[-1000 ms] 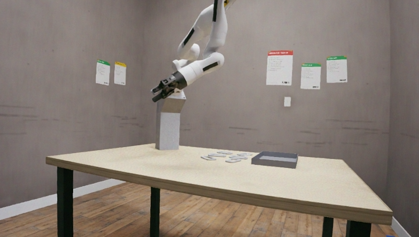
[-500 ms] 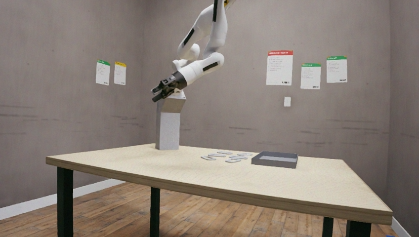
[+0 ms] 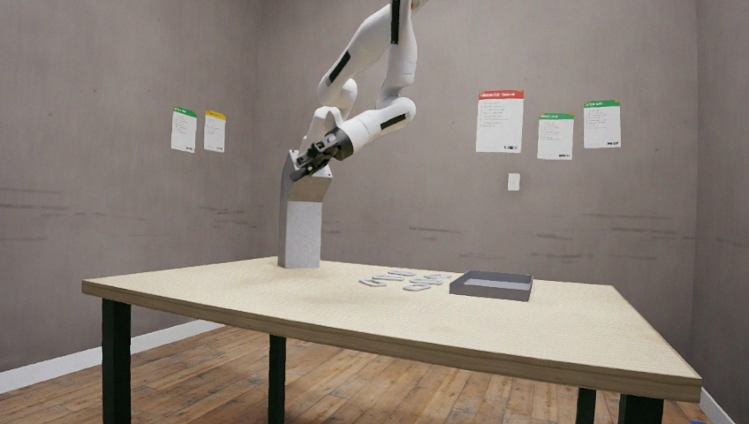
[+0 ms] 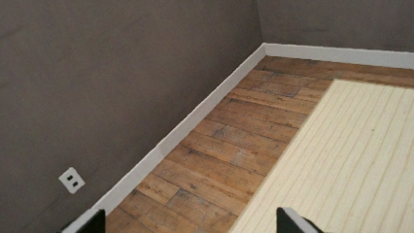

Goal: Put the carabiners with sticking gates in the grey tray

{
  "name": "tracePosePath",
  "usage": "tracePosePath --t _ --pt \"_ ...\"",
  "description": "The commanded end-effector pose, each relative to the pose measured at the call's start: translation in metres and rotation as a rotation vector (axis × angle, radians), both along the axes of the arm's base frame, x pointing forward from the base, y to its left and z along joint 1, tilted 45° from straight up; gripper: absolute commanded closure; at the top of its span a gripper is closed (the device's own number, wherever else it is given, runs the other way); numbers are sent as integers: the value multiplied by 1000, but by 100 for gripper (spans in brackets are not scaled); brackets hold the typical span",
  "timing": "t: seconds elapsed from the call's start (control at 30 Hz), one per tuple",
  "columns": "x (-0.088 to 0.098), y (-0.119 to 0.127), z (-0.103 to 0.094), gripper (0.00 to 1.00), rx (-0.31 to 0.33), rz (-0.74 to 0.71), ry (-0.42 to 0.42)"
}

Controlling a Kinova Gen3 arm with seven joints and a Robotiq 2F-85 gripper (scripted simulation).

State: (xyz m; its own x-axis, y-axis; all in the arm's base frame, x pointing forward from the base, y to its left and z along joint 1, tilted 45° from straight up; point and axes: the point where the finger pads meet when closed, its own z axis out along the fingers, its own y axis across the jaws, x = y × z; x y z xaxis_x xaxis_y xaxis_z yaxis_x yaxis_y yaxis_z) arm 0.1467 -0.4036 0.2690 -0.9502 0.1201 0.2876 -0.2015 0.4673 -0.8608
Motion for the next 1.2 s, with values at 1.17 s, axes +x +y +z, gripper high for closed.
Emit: tracePosePath --t 1.17 --pt "104 76 28 0 -135 188 115"
